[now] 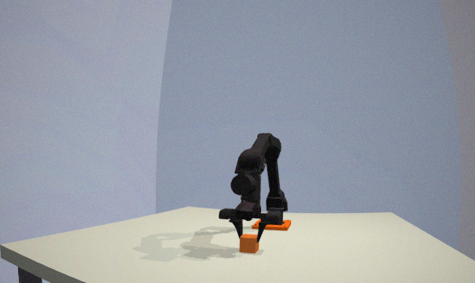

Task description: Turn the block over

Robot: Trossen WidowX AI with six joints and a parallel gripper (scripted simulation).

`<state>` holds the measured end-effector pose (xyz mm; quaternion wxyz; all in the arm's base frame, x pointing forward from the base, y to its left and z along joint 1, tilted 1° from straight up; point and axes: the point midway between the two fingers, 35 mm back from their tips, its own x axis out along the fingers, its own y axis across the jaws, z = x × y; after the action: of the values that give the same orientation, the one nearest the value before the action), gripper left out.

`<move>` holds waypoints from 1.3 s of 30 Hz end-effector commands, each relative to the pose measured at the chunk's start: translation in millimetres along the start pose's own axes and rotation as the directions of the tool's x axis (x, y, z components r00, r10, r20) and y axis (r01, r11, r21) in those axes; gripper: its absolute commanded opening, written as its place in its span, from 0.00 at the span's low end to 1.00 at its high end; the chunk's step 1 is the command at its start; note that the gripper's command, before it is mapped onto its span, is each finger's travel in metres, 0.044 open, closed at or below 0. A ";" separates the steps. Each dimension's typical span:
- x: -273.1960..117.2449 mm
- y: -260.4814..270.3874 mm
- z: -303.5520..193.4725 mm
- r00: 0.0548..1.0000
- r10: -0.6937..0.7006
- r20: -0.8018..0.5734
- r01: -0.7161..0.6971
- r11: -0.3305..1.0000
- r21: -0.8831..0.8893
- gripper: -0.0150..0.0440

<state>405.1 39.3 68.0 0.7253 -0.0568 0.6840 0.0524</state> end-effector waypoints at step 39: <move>-22.6 -0.5 3.5 0.988 0.000 0.152 -0.001 1.000 0.004 0.25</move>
<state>406.9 39.0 88.8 0.7622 -0.0536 0.6430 0.0535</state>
